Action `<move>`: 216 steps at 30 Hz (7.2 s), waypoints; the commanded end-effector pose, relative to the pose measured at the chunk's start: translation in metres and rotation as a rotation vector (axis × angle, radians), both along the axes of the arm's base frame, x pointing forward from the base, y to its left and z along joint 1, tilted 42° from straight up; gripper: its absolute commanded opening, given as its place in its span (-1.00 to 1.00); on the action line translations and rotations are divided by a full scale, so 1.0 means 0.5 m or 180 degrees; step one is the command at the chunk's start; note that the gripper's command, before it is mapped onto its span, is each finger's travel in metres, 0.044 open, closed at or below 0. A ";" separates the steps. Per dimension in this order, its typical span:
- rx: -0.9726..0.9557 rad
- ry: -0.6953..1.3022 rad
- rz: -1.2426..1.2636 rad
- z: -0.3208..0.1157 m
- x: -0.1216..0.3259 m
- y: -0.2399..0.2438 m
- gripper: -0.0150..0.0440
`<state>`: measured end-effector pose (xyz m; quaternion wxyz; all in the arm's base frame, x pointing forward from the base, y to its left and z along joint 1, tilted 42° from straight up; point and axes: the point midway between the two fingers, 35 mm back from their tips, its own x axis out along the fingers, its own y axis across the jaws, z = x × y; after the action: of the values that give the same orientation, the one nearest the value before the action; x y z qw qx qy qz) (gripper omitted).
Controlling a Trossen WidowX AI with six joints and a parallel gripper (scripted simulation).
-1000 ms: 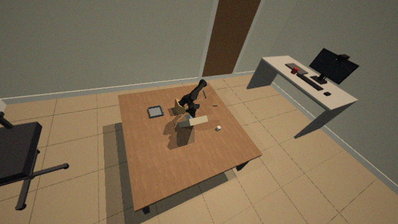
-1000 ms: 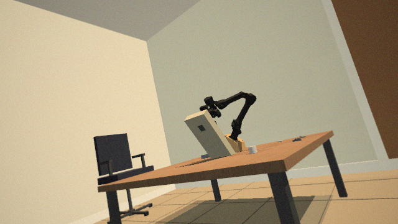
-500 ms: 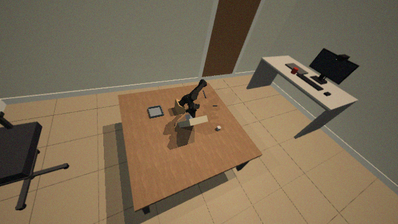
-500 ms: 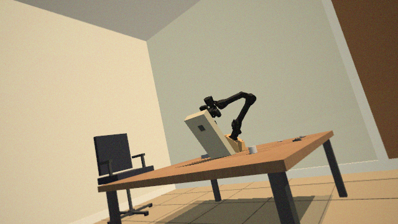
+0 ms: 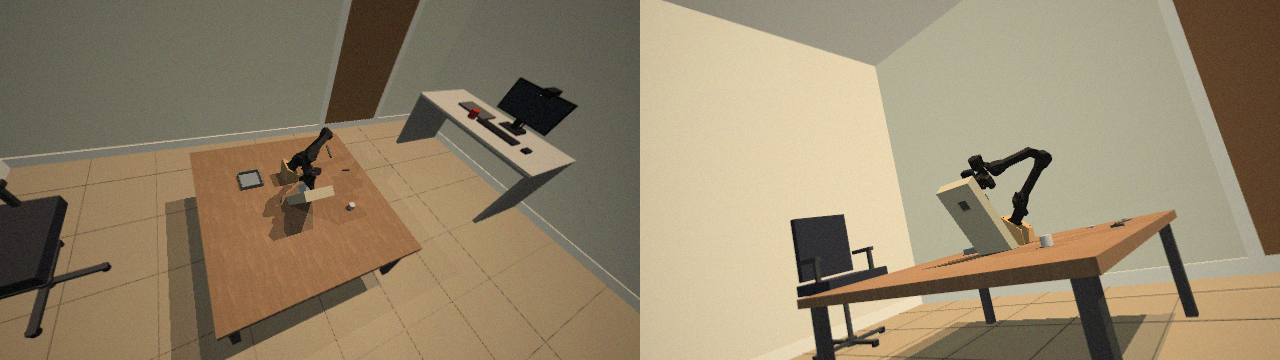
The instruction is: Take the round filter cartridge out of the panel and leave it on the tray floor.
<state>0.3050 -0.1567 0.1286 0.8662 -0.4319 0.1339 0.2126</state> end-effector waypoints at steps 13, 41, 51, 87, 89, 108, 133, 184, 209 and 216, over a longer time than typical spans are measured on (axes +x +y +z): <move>0.0010 0.0010 -0.0013 -0.005 0.006 0.001 -0.14; 0.0010 0.0007 -0.0013 -0.015 0.029 0.007 -0.14; 0.0018 -0.0021 -0.0025 -0.009 0.022 0.004 -0.16; 0.2206 0.0638 -0.1058 -0.018 0.034 0.009 -0.49; 0.2400 0.0694 -0.1151 -0.018 0.034 0.009 -0.49; 0.4245 0.1224 -0.2028 -0.018 0.034 0.009 -0.49; 0.4576 0.1358 -0.2216 0.034 -0.085 -0.030 -0.49; 0.4577 0.1336 -0.2199 -0.059 -0.162 0.069 -0.14; 0.4506 0.1401 -0.2212 0.145 -0.126 -0.117 0.66; 0.4162 0.2691 -0.2248 -0.019 -0.165 0.029 0.54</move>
<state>0.2330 -0.1692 0.1476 0.8650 0.3347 0.3655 0.0787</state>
